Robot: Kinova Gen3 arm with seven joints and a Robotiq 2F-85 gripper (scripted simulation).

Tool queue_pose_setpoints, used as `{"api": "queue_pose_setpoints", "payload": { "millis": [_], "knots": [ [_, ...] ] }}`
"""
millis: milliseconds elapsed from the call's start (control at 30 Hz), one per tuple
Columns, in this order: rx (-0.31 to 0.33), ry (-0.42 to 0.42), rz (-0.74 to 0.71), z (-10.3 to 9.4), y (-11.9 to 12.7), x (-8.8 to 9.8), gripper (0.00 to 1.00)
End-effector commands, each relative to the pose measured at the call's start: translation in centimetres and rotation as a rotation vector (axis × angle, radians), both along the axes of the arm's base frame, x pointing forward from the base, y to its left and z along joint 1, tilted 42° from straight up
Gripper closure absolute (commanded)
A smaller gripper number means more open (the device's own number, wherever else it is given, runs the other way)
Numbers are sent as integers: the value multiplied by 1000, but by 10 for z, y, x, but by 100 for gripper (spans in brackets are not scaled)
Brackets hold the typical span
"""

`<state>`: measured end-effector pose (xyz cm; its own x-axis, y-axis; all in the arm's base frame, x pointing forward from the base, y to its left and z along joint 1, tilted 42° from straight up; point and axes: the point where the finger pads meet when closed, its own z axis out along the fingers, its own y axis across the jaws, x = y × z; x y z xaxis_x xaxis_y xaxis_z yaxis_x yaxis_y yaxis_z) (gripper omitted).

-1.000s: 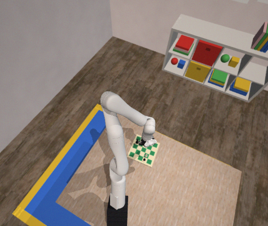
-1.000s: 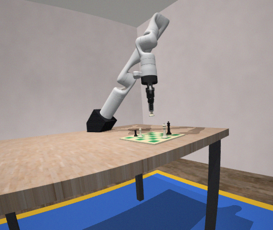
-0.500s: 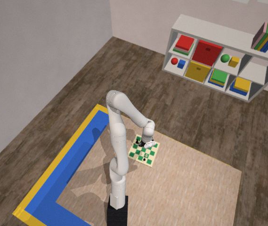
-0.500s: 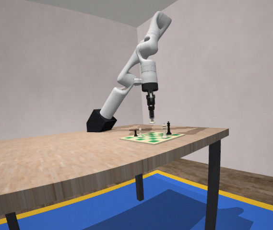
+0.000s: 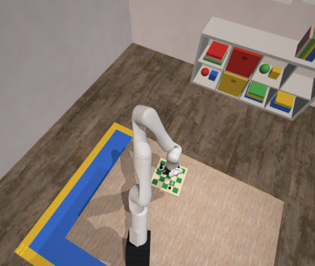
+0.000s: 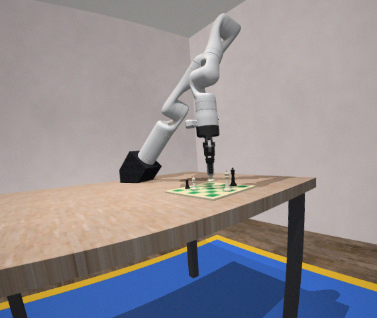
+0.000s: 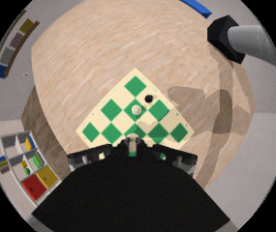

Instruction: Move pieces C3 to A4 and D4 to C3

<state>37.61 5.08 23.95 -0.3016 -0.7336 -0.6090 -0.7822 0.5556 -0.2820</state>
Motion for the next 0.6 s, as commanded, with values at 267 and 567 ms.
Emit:
{"api": "queue_pose_setpoints", "payload": {
  "millis": [267, 567],
  "knots": [
    [2, 15, 4, -15, 6, 5, 100],
    [2, 15, 4, -18, 8, 7, 100]
  ]
}}
